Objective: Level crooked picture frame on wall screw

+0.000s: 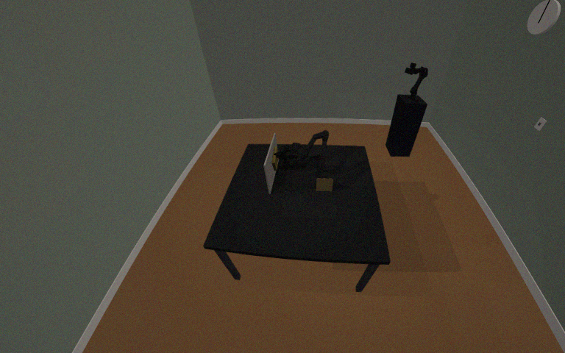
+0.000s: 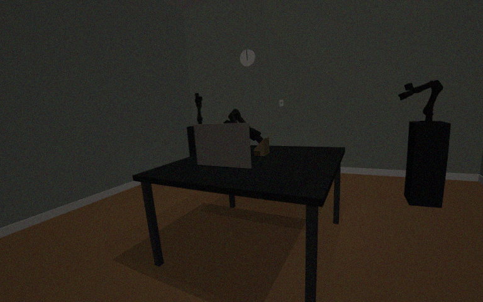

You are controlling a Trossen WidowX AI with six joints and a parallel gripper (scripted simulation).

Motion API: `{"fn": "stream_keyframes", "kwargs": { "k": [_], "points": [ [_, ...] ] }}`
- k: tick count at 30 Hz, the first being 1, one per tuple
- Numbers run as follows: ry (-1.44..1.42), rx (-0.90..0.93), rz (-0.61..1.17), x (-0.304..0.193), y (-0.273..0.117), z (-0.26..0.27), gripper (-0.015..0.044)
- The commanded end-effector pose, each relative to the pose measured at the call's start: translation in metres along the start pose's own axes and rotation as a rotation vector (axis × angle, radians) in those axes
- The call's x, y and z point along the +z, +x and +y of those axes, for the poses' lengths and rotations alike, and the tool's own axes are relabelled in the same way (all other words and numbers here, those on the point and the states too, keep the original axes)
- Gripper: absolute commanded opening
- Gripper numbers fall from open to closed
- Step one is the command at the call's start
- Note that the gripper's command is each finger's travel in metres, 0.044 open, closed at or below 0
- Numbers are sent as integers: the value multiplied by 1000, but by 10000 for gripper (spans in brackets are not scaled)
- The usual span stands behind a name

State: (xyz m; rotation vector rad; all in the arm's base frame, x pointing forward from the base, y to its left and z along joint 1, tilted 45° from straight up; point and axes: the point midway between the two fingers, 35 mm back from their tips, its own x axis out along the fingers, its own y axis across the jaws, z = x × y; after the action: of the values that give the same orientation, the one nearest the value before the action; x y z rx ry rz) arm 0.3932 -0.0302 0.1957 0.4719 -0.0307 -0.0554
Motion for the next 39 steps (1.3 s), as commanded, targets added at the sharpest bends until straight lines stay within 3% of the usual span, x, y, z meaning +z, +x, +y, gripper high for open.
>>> {"fn": "stream_keyframes", "kwargs": {
  "k": [1,39],
  "points": [
    [5,11,-2,1,1,2,0],
    [5,7,-2,1,1,-6,0]
  ]
}}
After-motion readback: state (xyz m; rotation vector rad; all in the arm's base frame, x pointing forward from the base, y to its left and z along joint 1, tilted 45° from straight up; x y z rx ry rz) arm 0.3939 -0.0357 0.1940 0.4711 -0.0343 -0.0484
